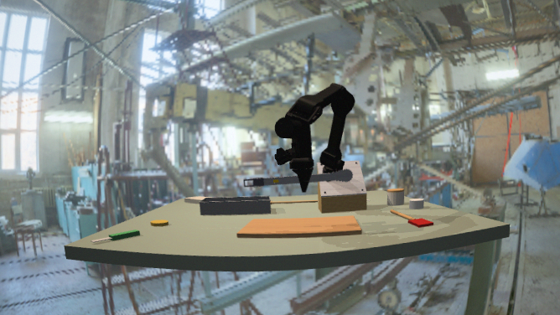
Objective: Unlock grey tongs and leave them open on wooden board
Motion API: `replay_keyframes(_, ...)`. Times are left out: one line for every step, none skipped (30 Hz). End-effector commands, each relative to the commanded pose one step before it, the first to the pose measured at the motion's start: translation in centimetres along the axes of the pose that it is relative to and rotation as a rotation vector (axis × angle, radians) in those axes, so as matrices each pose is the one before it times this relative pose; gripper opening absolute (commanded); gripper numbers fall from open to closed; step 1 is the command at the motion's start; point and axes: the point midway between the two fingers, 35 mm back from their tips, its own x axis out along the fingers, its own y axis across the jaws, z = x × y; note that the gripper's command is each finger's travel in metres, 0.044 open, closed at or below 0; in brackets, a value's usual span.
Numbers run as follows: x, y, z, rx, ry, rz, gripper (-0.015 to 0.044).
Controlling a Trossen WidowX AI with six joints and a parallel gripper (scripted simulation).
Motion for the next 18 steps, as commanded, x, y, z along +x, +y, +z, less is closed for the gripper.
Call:
replay_keyframes(-0.341,0.068,-0.127,0.002,-0.0181,0.00381,-0.015)
replay_keyframes(0.072,-0.073,-0.027,0.0023,-0.00907,-0.00776,-0.015)
replay_keyframes(0.091,-0.094,-0.036,0.003,-0.01215,-0.01003,-0.015)
replay_keyframes(0.106,-0.114,-0.044,0.0036,-0.01537,-0.01212,-0.015)
replay_keyframes(0.114,-0.129,-0.05,0.0039,-0.01828,-0.01362,-0.015)
replay_keyframes(0.109,-0.131,-0.051,0.0039,-0.01977,-0.0138,-0.015)
replay_keyframes(0.098,-0.126,-0.05,0.0037,-0.02031,-0.01321,-0.015)
replay_keyframes(0.086,-0.12,-0.048,0.0035,-0.02068,-0.0125,-0.015)
replay_keyframes(0.073,-0.114,-0.046,0.0033,-0.02103,-0.01177,-0.015)
replay_keyframes(0.061,-0.108,-0.044,0.0031,-0.02137,-0.01103,-0.015)
replay_keyframes(0.048,-0.102,-0.041,0.0029,-0.02169,-0.01027,-0.015)
replay_keyframes(0.036,-0.096,-0.038,0.0028,-0.02199,-0.00949,-0.015)
replay_keyframes(0.023,-0.081,-0.037,0.0026,-0.0223,-0.00799,-0.015)
replay_keyframes(0.011,-0.084,-0.032,0.0025,-0.02253,-0.00793,-0.015)
replay_keyframes(-0.005,-0.069,-0.032,0.0018,-0.02203,-0.0065,-0.015)
replay_keyframes(-0.017,-0.063,-0.029,0.0017,-0.02221,-0.00573,-0.015)
replay_keyframes(-0.036,-0.028,-0.029,0.0011,-0.02245,-0.00386,-0.015)
replay_keyframes(-0.047,-0.025,-0.024,0.0011,-0.02259,-0.0032,-0.015)
